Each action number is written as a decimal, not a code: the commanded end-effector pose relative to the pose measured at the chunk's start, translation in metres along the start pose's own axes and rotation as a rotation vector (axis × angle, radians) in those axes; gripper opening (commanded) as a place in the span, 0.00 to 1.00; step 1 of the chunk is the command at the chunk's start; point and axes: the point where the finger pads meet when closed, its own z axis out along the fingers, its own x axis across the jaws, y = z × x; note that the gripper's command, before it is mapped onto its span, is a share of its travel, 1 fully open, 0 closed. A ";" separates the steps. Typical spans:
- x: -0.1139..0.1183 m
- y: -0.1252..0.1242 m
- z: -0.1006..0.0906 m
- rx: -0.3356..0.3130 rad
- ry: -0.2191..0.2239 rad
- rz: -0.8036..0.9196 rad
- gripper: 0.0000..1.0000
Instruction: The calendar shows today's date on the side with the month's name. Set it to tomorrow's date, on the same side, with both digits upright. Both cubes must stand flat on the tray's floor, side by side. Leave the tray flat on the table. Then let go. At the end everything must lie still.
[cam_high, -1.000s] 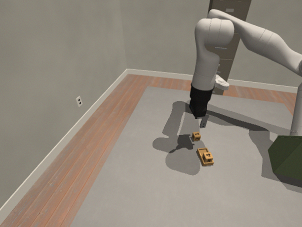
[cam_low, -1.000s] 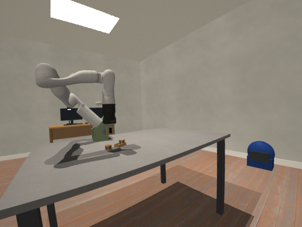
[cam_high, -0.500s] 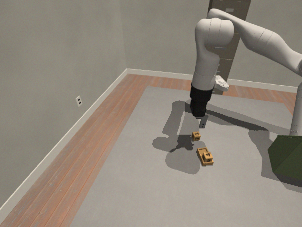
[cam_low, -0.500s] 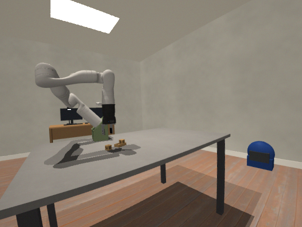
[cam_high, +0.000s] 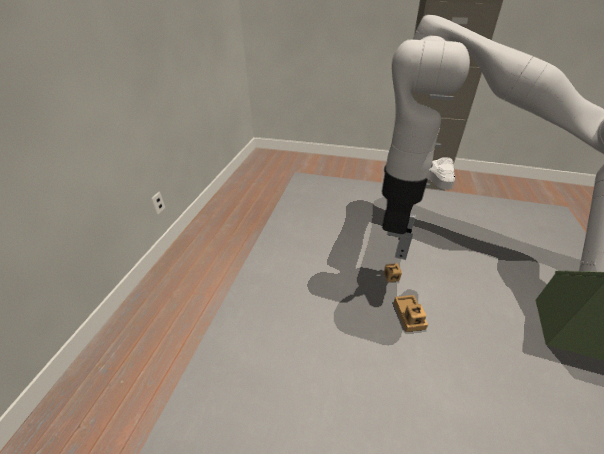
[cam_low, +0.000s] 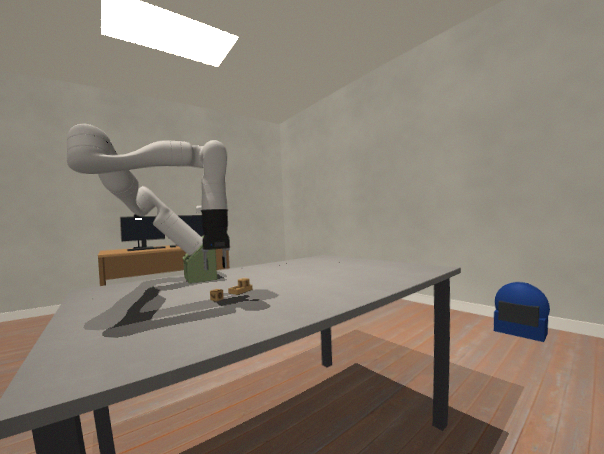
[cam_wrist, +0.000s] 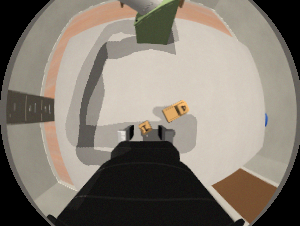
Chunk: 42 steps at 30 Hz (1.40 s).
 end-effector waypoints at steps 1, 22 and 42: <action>-0.001 0.001 -0.001 -0.005 0.000 0.071 1.00; -0.001 0.002 0.003 -0.004 0.001 0.686 1.00; -0.003 0.007 0.005 -0.002 0.002 1.052 1.00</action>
